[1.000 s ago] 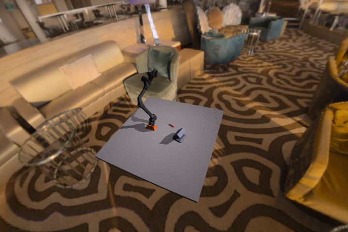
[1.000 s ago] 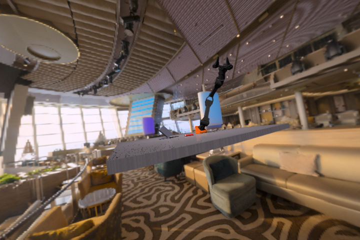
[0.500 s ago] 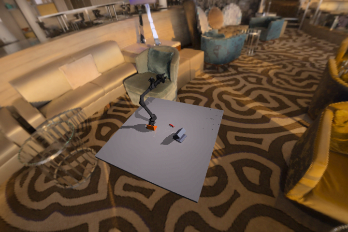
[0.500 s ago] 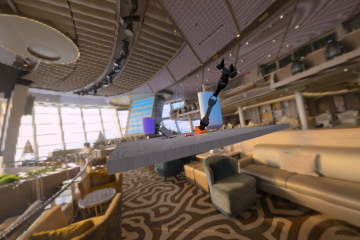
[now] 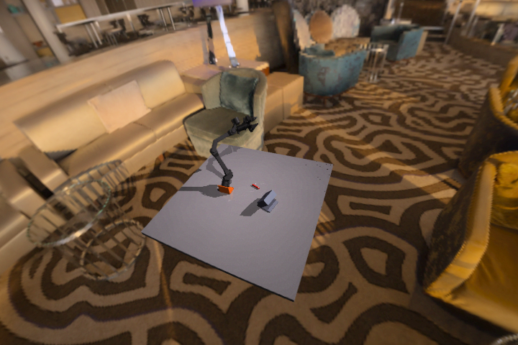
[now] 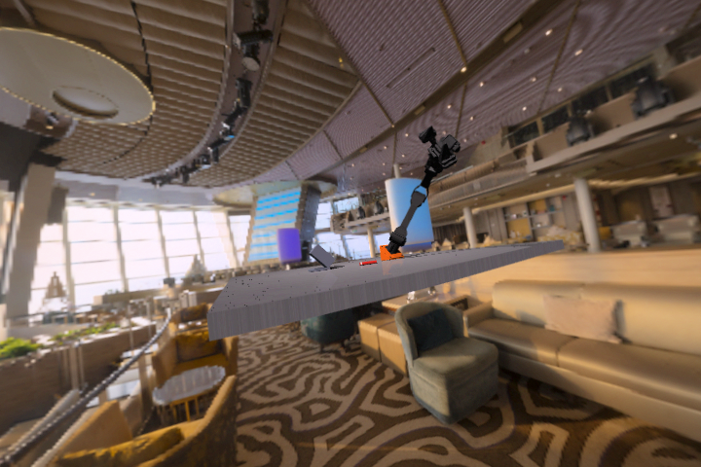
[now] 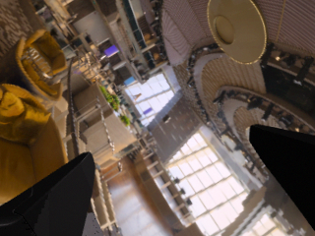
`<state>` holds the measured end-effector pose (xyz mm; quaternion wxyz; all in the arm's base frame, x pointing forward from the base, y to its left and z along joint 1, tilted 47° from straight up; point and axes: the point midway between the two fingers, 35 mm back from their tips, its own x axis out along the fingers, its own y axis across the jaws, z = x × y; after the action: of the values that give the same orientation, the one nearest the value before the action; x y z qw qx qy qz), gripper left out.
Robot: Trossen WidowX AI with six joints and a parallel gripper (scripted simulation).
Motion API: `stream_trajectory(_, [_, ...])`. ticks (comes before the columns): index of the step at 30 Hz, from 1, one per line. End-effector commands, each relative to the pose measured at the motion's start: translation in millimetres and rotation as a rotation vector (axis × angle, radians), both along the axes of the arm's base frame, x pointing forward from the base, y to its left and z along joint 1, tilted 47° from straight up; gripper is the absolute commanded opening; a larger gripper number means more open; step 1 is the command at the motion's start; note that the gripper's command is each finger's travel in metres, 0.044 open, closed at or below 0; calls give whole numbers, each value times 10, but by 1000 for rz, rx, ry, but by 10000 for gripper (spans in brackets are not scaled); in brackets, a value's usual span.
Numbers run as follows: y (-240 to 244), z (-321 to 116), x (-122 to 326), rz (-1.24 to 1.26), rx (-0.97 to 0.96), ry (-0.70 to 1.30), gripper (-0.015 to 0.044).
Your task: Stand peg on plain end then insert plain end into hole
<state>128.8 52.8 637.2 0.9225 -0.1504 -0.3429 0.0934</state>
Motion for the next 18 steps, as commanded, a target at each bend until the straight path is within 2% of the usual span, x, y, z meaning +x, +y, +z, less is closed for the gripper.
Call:
stream_trajectory(1, [153,-174,242,3,-54,73,440])
stream_trajectory(11, [215,-410,626,-44,-67,164,440])
stream_trajectory(18, [372,-798,1045,-29,-138,321,440])
